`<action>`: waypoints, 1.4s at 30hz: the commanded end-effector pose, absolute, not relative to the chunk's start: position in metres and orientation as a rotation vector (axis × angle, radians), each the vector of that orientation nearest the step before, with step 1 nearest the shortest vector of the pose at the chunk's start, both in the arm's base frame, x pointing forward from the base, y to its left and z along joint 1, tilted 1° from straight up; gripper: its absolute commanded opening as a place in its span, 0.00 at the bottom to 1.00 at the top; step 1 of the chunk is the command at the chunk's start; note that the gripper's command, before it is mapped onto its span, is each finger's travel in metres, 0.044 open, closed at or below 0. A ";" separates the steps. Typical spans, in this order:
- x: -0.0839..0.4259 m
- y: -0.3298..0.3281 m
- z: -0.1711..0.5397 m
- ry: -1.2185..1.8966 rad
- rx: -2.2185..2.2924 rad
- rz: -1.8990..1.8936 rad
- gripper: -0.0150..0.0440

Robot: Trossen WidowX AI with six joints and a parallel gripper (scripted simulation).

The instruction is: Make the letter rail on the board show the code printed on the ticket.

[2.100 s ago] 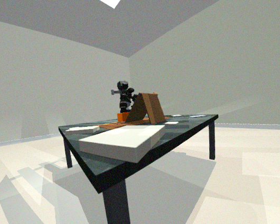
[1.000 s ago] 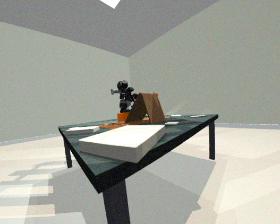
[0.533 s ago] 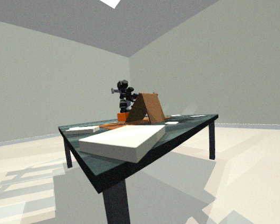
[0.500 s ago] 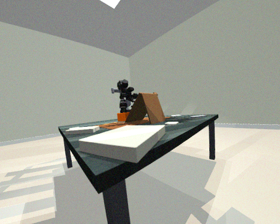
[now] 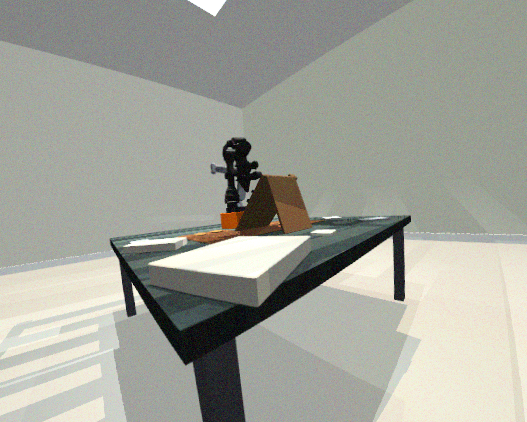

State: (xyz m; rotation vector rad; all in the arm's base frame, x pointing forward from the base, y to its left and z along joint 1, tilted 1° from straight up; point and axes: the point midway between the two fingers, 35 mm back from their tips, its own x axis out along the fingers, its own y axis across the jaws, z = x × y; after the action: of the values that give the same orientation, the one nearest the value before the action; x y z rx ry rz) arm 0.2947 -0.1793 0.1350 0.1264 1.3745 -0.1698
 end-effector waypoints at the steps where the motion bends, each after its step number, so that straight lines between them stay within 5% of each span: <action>1: 0.295 -0.181 0.135 1.452 0.122 -0.159 0.25; 42: 0.307 -0.184 0.122 1.451 0.121 -0.160 0.25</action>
State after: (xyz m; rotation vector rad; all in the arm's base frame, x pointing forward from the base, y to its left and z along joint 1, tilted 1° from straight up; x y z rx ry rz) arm 0.3058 -0.1825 0.1237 0.1208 1.4488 -0.1540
